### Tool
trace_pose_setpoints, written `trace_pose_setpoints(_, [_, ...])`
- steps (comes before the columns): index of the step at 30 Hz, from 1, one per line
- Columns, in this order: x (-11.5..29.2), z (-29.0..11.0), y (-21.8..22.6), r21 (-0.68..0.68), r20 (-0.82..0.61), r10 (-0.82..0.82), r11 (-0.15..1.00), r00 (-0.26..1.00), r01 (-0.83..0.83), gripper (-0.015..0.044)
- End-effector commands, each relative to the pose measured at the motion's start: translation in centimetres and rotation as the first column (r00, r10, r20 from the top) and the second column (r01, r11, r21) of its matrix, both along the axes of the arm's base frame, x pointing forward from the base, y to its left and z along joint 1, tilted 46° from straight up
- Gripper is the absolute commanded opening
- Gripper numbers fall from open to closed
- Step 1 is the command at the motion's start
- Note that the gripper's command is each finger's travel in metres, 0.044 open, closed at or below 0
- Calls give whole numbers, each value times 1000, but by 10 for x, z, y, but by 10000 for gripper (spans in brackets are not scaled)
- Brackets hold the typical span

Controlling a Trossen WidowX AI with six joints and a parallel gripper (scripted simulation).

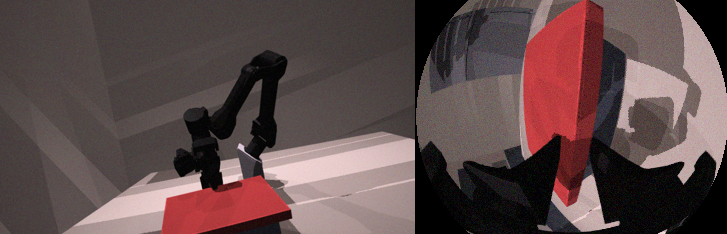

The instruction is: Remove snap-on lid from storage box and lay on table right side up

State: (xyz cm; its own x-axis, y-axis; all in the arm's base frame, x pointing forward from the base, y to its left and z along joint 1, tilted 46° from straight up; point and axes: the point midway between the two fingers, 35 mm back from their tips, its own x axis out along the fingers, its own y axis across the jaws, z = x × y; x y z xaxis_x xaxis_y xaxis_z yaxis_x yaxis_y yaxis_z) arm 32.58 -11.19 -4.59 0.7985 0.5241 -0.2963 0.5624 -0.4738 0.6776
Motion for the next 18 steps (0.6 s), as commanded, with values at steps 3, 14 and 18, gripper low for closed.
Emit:
trace_pose_setpoints(3, [1, 0, 0, 0, -2, 0, 1000, 1000, 0, 0])
trace_pose_setpoints(14, [2, 0, 1, 0, -2, 0, 1000, 1000, 0, 0])
trace_pose_setpoints(18, [2, 0, 1, 0, -2, 0, 1000, 1000, 0, 0])
